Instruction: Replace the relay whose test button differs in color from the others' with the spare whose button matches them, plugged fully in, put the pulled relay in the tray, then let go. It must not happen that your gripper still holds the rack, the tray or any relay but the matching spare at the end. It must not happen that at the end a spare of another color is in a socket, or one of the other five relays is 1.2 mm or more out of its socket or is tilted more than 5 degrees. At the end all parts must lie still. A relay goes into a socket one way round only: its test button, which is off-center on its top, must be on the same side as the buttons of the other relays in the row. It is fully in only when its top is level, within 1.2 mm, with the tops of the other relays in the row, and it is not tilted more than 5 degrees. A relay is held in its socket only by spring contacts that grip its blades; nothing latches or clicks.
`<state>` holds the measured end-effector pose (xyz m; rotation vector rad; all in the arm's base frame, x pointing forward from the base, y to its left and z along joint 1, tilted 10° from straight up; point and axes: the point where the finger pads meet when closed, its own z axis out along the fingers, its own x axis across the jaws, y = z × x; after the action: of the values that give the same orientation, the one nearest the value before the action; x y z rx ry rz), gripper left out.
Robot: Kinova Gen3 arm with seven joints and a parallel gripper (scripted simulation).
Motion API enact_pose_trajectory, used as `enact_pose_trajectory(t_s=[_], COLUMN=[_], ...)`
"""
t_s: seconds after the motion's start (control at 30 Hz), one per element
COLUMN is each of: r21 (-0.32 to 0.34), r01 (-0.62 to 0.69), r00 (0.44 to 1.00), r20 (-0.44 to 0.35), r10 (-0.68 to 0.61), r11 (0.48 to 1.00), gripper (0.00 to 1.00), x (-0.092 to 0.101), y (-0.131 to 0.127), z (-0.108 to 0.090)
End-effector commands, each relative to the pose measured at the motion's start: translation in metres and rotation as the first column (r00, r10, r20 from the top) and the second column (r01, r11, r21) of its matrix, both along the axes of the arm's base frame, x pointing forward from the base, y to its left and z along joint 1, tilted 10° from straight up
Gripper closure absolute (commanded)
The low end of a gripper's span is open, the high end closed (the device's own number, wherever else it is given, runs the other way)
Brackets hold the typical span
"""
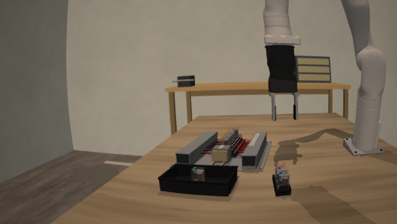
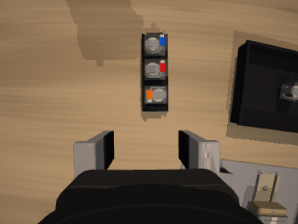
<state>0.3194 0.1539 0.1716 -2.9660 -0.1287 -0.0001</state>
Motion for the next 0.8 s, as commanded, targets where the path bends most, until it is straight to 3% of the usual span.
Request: enact_pose_trajectory(t_s=[0.0, 0.77], r21=[0.001, 0.0], r01=[0.0, 0.001], r00=[1.0, 1.0], r20=[0.001, 0.004], r10=[0.0, -0.001], r11=[1.0, 1.0], gripper=[0.0, 0.0], x=[0.0017, 0.0087], y=[0.0009, 0.0043], z=[0.0001, -0.0018])
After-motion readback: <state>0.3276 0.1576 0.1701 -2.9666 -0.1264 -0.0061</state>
